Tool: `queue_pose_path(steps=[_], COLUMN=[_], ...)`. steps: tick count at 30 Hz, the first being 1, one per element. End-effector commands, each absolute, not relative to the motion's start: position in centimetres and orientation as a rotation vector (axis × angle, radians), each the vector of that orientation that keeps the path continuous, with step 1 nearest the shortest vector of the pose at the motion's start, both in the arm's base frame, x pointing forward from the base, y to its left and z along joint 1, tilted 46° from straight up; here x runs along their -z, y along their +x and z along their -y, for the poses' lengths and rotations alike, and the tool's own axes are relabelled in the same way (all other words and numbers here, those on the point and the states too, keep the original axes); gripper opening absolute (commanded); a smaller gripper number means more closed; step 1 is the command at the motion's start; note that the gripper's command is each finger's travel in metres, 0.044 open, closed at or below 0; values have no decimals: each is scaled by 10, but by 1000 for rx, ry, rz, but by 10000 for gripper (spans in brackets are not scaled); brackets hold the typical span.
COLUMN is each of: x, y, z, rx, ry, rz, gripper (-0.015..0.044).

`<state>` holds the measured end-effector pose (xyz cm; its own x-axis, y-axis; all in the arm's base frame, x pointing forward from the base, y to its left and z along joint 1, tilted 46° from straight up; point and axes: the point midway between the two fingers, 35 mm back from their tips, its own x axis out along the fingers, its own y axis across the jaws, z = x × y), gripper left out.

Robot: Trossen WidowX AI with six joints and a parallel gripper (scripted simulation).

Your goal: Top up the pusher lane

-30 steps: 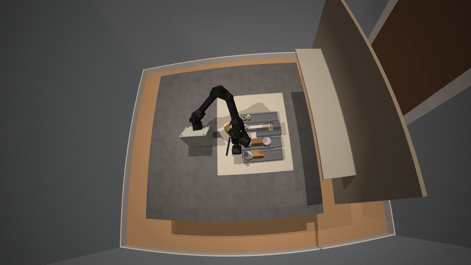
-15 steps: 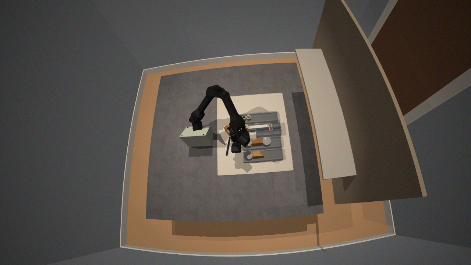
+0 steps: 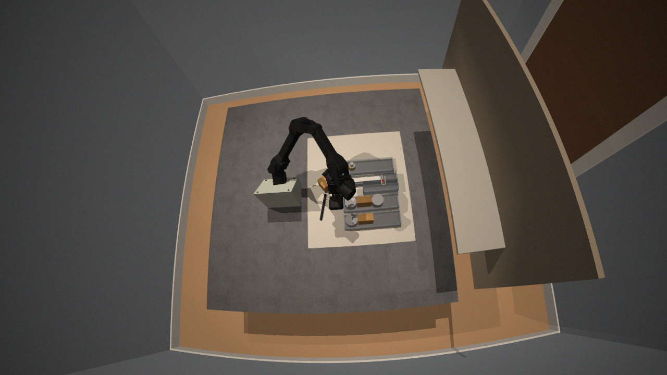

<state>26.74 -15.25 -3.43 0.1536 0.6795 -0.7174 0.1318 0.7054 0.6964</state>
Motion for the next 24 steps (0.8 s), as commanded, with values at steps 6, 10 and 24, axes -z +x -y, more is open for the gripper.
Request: queue_pose_path(steps=[6,10,24], x=[8,-2,-12], y=[283,286,286], z=[101,77,35], rx=[-455,-460,-476], ry=[726,727,733], rz=[-1383,-1381,-1378], gripper=[0,0,0])
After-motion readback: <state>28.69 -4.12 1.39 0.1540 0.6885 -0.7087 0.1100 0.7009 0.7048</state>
